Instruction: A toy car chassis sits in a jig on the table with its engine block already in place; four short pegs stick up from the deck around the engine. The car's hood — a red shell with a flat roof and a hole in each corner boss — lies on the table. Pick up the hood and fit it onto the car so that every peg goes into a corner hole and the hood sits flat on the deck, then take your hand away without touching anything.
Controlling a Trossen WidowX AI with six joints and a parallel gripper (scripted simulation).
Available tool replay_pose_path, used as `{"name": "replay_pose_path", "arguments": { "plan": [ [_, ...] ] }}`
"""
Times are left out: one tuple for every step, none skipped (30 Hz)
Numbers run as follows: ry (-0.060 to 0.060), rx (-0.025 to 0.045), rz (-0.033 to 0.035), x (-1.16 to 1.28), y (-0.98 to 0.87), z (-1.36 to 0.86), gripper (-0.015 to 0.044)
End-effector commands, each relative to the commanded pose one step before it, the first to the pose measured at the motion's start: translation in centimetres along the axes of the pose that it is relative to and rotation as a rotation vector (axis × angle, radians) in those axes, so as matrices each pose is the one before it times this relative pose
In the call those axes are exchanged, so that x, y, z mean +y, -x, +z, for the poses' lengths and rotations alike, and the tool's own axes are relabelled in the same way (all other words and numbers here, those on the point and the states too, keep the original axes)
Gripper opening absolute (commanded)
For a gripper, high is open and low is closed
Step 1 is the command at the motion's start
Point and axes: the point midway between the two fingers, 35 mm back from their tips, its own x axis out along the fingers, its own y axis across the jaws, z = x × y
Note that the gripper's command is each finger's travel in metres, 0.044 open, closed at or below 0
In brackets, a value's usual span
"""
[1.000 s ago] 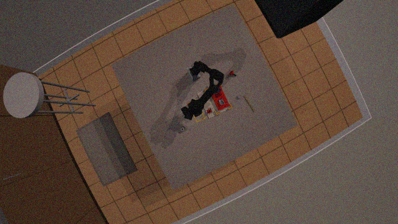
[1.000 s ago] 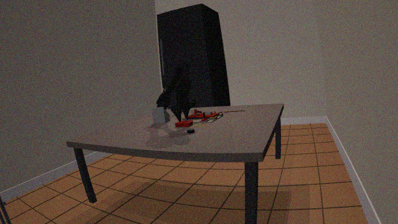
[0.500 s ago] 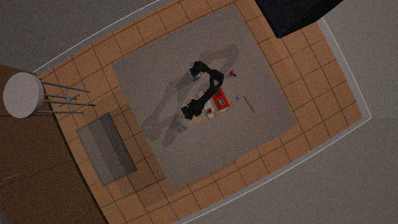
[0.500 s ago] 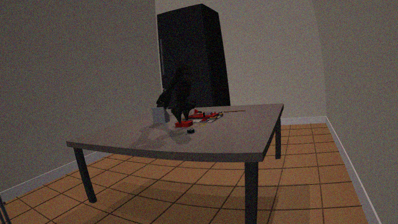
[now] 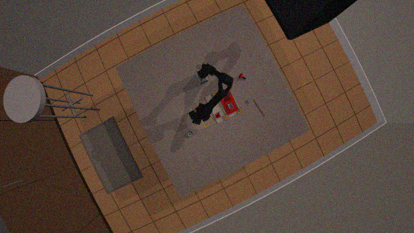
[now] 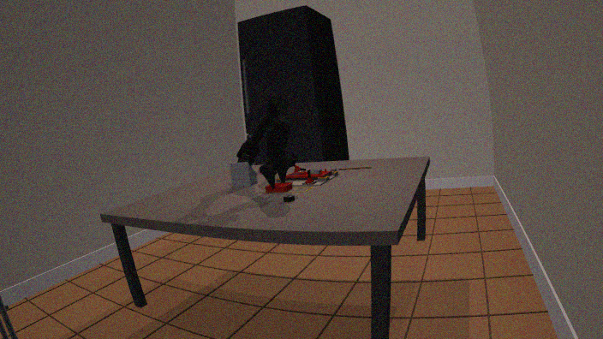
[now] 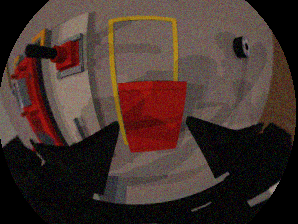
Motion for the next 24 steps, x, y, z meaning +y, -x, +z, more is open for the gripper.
{"name": "replay_pose_path", "arguments": {
  "plan": [
    [-0.0056,-0.00300,0.00287,0.038,-0.231,0.035,0.0440],
    [0.0000,0.00000,0.00002,0.001,-0.049,0.000,0.0440],
    [0.0000,0.00000,0.00002,0.001,-0.049,0.000,0.0440],
    [0.0000,0.00000,0.00002,0.001,-0.049,-0.001,0.0440],
    [0.0000,0.00000,0.00003,0.001,-0.049,-0.001,0.0440],
    [0.0000,0.00000,0.00003,0.001,-0.049,-0.001,0.0440],
    [0.0000,0.00000,0.00003,0.001,-0.049,-0.001,0.0440],
    [0.0000,0.00000,0.00003,0.001,-0.049,-0.001,0.0440],
    [0.0000,0.00000,0.00003,0.001,-0.049,-0.001,0.0440],
    [0.0000,0.00000,0.00003,0.001,-0.049,-0.001,0.0440],
    [0.0000,0.00000,0.00003,0.001,-0.049,-0.001,0.0440],
    [0.0000,0.00000,0.00003,0.001,-0.049,-0.001,0.0440],
    [0.0000,0.00000,0.00003,0.002,-0.049,-0.001,0.0440],
    [0.0000,0.00000,0.00003,0.002,-0.049,-0.001,0.0440],
    [0.0000,0.00000,0.00003,0.002,-0.049,-0.001,0.0440],
    [0.0000,0.00000,0.00003,0.002,-0.049,-0.001,0.0440],
    [0.0000,0.00000,0.00003,0.002,-0.049,-0.002,0.0440],
    [0.0000,0.00000,0.00003,0.002,-0.049,-0.002,0.0440],
    [0.0056,0.00293,-0.00294,-0.040,0.180,-0.029,0.0414],
    [0.0000,0.00000,0.00000,0.000,0.000,0.000,0.0387],
    [0.0000,0.00000,0.00000,0.000,0.000,0.000,0.0361],
    [0.0000,0.00000,0.00000,0.000,0.000,0.000,0.0355],
    [0.0000,0.00000,0.00000,0.000,0.000,0.000,0.0348],
    [0.0000,0.00000,0.00000,0.000,0.000,0.000,0.0341]
  ]
}}
